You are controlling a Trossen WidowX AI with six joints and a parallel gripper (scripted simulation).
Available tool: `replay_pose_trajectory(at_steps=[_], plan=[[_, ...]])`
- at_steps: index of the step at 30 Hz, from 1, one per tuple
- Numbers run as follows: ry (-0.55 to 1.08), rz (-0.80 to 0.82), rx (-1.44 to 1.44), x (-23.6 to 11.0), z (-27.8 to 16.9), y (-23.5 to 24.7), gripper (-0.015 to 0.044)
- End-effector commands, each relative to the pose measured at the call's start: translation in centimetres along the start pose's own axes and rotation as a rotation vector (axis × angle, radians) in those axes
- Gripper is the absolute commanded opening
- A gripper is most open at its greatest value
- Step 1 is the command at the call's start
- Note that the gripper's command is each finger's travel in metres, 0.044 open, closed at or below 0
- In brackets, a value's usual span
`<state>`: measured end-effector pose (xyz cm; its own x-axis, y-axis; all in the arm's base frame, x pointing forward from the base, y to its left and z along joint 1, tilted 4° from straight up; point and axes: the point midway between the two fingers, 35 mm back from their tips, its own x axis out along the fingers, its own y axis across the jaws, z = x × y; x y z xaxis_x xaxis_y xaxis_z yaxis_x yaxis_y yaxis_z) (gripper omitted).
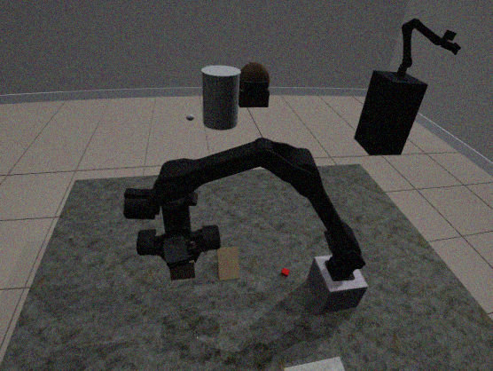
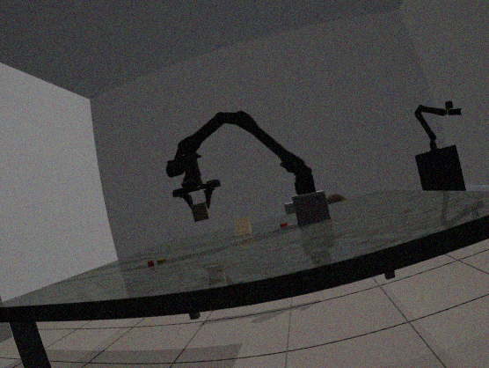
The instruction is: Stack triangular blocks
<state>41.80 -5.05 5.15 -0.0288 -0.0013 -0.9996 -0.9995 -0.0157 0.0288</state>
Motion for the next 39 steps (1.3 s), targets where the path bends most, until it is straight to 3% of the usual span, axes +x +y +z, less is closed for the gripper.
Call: replay_pose_trajectory(at_steps=[1,33,39], plan=[[-0.002,-0.008,-0.002,-0.9,-0.3,1.5,0.0],[-0.003,0.001,-0.002,-2.8,0.5,12.7,0.0],[-0.002,0.001,-0.002,-0.8,-0.4,12.5,0.0]])
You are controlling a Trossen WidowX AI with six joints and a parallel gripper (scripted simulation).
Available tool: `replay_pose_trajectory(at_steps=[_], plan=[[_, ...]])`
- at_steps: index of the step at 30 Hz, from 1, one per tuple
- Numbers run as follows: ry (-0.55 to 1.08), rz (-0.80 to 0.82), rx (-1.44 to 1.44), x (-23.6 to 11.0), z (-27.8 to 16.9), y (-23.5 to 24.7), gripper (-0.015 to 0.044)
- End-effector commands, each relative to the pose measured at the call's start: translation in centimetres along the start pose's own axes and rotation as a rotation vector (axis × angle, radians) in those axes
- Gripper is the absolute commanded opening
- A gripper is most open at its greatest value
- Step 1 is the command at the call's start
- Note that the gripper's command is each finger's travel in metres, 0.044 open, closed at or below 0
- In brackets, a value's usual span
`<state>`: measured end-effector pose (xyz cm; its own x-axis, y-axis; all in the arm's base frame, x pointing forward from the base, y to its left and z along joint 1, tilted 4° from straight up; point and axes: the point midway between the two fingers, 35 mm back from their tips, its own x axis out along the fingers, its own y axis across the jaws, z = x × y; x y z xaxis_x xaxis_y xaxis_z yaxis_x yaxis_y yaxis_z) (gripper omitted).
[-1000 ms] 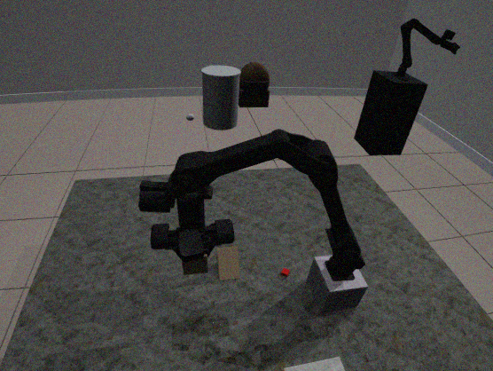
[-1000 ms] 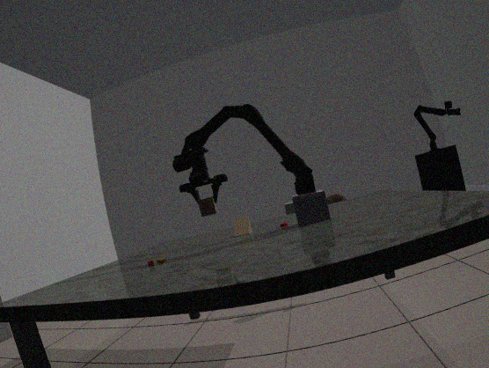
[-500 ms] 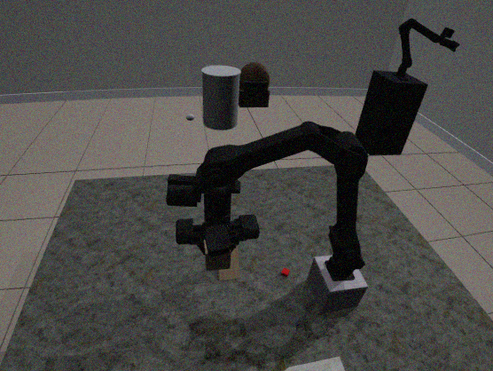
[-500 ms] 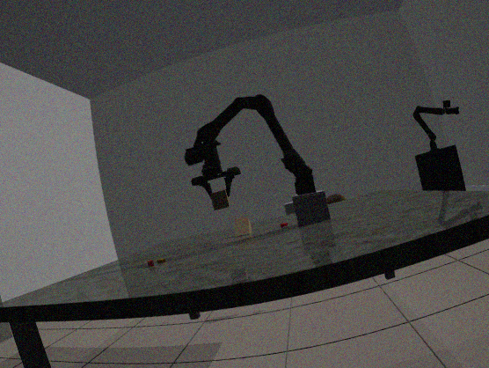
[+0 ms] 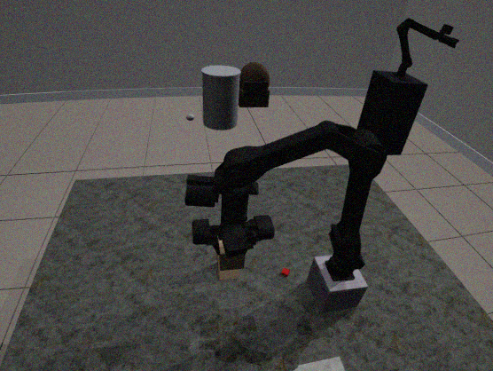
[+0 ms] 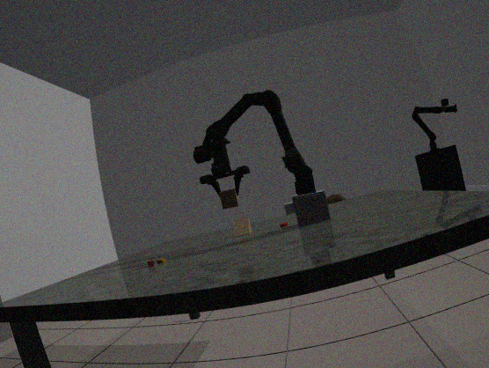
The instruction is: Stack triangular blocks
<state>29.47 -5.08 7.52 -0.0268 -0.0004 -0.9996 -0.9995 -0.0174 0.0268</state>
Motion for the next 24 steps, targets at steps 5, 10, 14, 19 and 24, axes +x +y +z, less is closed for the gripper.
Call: replay_pose_trajectory(at_steps=[5,10,14,19,24], plan=[[-0.001,0.004,0.0,3.4,-1.5,0.1,0.0],[-0.001,0.005,0.001,5.6,-2.3,0.4,0.0],[0.001,0.003,-0.001,6.6,-2.7,0.5,0.0],[0.001,0.003,-0.001,7.2,-3.1,0.5,0.0],[0.002,0.004,-0.001,9.2,-4.1,0.5,0.0]])
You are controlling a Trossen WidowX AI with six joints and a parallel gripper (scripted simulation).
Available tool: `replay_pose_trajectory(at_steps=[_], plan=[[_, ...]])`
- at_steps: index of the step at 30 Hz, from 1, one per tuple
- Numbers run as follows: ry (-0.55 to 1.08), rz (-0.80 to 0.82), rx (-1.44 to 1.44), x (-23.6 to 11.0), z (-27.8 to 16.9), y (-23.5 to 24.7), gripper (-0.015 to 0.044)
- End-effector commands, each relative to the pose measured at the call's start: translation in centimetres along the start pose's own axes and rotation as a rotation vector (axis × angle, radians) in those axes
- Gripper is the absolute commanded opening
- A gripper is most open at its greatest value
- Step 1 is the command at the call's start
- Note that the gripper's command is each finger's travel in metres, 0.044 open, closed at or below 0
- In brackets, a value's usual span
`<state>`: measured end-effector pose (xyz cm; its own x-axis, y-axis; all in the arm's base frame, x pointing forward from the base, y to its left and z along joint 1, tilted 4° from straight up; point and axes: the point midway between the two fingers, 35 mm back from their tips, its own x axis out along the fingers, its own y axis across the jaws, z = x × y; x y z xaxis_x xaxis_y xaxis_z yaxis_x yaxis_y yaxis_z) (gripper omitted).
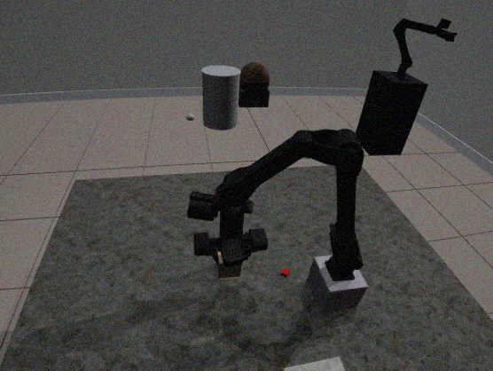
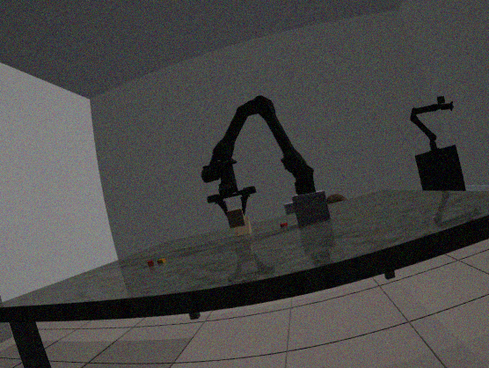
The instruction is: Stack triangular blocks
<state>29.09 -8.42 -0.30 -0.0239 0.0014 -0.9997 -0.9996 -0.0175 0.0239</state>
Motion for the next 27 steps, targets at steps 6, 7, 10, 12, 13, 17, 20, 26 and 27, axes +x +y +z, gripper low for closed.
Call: replay_pose_trajectory(at_steps=[6,7,10,12,13,17,20,26,27], plan=[[0.004,0.007,0.0,1.61,-0.87,0.3,0.0],[0.001,0.008,0.0,1.54,-0.84,0.27,0.0],[-0.003,0.012,0.0,1.52,-0.81,0.28,0.0],[-0.003,0.012,0.0,1.54,-0.81,0.28,0.0],[-0.003,0.012,0.0,1.54,-0.81,0.28,0.0],[-0.003,0.012,0.0,1.52,-0.82,0.28,0.0],[-0.003,0.011,-0.002,1.52,-0.82,0.27,0.0],[-0.003,0.009,-0.004,1.5,-0.85,0.22,0.0],[-0.003,0.009,-0.004,1.5,-0.85,0.22,0.0]])
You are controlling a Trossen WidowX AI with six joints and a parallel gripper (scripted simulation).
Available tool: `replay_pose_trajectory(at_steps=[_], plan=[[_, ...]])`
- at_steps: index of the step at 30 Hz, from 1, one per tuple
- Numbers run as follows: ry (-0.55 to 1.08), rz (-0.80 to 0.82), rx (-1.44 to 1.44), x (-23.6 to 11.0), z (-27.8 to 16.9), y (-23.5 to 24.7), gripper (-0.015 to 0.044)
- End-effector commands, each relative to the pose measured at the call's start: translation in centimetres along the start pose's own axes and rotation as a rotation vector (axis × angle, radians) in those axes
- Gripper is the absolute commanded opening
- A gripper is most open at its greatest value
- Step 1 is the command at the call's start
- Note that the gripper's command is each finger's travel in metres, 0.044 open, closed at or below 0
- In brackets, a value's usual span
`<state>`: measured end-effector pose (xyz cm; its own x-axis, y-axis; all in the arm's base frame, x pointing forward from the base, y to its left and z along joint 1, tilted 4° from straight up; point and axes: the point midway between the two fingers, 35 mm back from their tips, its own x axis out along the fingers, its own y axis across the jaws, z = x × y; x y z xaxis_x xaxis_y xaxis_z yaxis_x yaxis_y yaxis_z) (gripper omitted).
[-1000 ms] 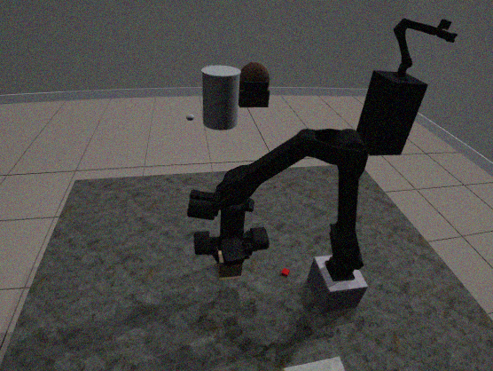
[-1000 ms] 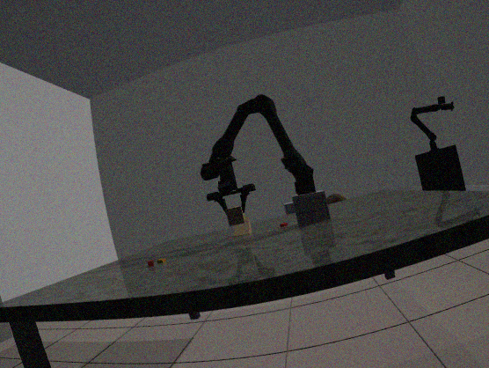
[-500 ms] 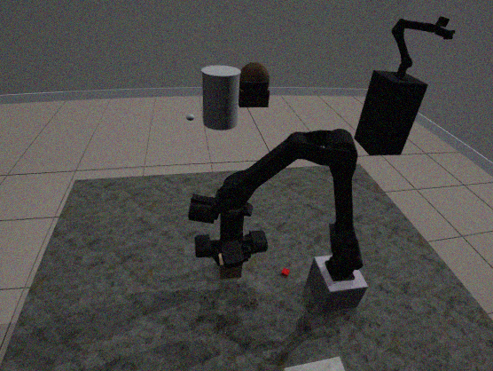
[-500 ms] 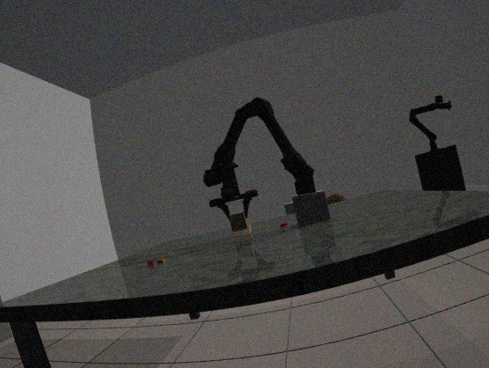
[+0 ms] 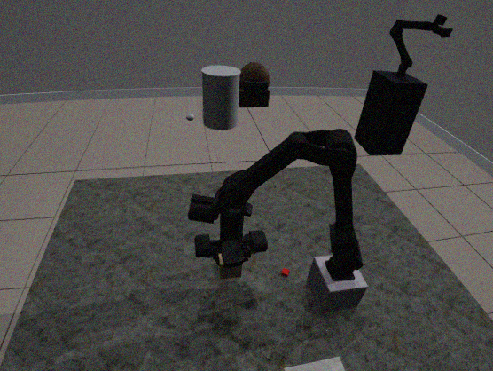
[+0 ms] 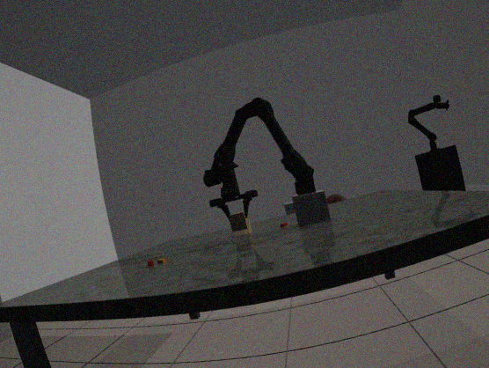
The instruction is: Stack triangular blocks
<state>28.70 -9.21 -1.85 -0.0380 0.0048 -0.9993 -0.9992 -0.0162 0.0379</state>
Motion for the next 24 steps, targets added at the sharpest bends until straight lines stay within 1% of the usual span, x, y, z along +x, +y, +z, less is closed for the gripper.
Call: replay_pose_trajectory(at_steps=[1,24], plan=[[0.001,-0.005,-0.006,-0.08,-0.06,-0.16,0.0],[0.001,-0.007,-0.007,0.7,-0.43,-0.21,0.0]])
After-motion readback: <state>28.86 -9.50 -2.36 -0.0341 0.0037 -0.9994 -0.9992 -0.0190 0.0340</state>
